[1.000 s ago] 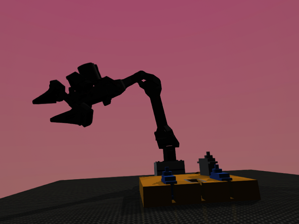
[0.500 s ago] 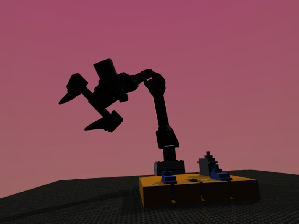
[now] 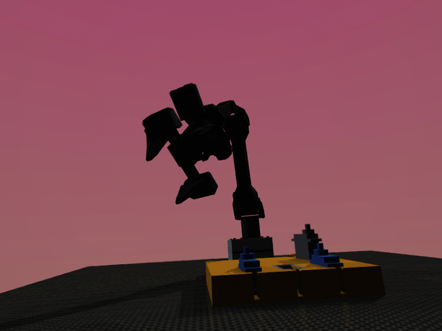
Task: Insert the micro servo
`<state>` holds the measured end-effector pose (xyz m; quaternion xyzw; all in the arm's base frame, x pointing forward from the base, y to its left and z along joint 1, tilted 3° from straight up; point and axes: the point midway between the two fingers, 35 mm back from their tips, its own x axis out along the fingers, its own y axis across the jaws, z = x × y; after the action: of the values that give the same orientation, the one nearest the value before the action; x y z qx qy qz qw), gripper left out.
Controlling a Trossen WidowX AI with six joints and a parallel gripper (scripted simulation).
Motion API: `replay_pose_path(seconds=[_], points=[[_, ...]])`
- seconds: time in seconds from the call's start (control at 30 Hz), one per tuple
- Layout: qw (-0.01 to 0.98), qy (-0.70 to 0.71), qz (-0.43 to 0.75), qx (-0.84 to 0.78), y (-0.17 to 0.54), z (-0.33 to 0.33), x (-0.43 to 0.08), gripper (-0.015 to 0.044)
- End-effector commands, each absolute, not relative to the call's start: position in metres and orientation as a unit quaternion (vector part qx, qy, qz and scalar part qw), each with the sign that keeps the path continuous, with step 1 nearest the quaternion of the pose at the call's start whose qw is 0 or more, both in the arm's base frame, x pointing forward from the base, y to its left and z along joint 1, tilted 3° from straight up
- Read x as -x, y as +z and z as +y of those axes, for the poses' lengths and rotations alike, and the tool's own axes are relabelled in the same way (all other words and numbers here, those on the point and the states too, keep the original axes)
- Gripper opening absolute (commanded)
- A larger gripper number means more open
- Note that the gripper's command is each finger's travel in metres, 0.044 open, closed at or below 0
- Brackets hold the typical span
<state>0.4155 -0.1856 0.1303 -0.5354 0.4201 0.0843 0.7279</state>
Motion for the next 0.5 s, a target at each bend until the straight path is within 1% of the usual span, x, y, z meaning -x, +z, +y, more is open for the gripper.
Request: replay_pose_path(seconds=[0.0, 0.47], points=[[0.696, 0.141, 0.413, 0.57, 0.124, -0.159, -0.414, 0.044], [0.572, 0.309, 0.369, 0.665, 0.106, -0.08, -0.397, 0.044]])
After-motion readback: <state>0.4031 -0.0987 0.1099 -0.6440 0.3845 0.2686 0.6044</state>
